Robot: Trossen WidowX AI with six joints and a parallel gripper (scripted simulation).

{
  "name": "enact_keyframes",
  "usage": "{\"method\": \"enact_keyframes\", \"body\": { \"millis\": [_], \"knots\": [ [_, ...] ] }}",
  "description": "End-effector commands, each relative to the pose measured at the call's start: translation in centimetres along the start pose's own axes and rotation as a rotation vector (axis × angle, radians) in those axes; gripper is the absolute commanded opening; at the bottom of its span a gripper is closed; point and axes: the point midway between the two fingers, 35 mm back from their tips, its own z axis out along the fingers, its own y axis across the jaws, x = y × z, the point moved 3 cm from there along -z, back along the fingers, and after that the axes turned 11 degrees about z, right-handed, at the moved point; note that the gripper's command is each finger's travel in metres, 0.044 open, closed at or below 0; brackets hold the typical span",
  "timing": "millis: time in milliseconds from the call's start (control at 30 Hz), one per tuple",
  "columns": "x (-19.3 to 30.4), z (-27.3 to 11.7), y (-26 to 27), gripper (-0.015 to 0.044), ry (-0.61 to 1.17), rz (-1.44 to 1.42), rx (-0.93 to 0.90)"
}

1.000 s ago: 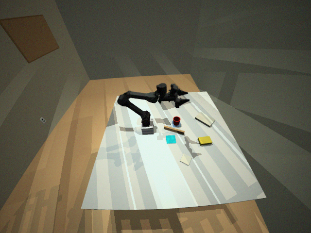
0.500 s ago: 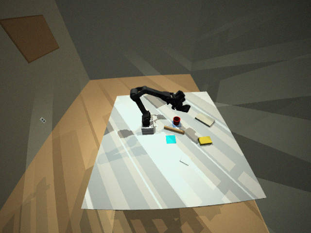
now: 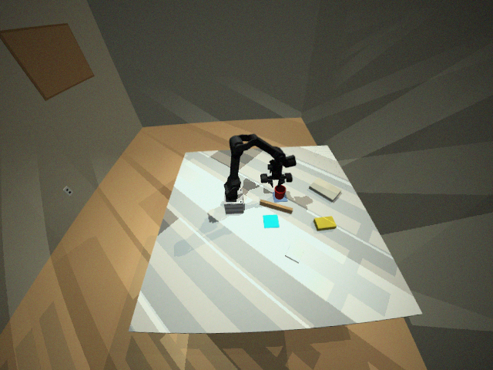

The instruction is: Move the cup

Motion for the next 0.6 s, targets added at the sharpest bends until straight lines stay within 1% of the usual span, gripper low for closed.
{"method": "enact_keyframes", "body": {
  "millis": [0, 567],
  "knots": [
    [-0.2, -0.2, -0.2, 0.0148, 0.002, -0.022, 0.0],
    [-0.4, 2.3, -0.4, 0.0148, 0.002, -0.022, 0.0]
  ]
}}
